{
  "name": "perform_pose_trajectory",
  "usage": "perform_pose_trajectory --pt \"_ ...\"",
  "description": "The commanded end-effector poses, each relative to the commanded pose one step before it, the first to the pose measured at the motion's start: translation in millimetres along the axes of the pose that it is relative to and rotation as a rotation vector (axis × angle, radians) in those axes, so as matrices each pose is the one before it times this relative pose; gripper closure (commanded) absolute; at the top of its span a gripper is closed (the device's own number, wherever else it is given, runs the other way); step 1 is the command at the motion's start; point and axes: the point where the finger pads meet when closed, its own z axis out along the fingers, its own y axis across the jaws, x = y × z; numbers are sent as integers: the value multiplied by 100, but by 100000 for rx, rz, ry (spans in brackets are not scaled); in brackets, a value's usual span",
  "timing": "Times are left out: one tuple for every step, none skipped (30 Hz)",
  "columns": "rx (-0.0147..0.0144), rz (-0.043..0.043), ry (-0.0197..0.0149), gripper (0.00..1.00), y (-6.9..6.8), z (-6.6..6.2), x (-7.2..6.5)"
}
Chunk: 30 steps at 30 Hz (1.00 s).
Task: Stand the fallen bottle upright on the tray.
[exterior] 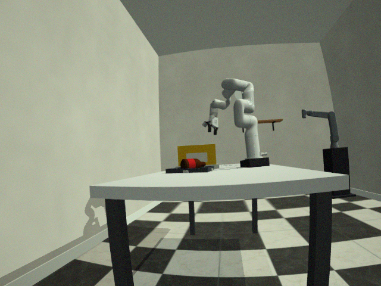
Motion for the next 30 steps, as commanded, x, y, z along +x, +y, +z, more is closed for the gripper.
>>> perform_pose_trajectory --pt "-1106 -6564 -2684 0 -5540 1318 1257" --pt "-175 -1438 -592 0 -1124 277 157" --pt "-192 -1459 -584 0 -1136 275 145" --pt "-206 -1457 -568 0 -1129 269 131" --pt "0 0 0 0 0 0 0" --pt "0 0 0 0 0 0 0" --pt "-285 -1874 -706 0 -1444 337 146" --pt "-389 -2352 -848 0 -1799 410 149" --pt "-390 -2184 -749 0 -1658 366 110" --pt "-311 -1644 -539 0 -1239 267 68" --pt "-244 -1242 -393 0 -931 196 43" --pt "-195 -964 -297 0 -719 149 28" --pt "-251 -1207 -361 0 -897 184 27" --pt "-324 -1512 -436 0 -1118 225 21" --pt "-421 -1895 -521 0 -1393 275 6" --pt "-392 -1708 -445 0 -1246 240 -10" --pt "-344 -1455 -360 0 -1055 198 -19" --pt "-363 -1502 -354 0 -1083 200 -31" --pt "-386 -1559 -348 0 -1116 202 -45" --pt "-407 -1608 -338 0 -1143 202 -59" --pt "-411 -1591 -314 0 -1124 194 -71" --pt "0 0 0 0 0 0 0" --pt "0 0 0 0 0 0 0" --pt "-525 -1994 -365 0 -1398 236 -109" --pt "-657 -2439 -402 0 -1692 278 -162" --pt "-720 -2612 -378 0 -1792 284 -205" --pt "-537 -1915 -242 0 -1301 198 -165" --pt "-396 -1394 -157 0 -940 139 -127" --pt "-289 -1012 -104 0 -679 98 -96" --pt "-361 -1255 -118 0 -837 119 -127"
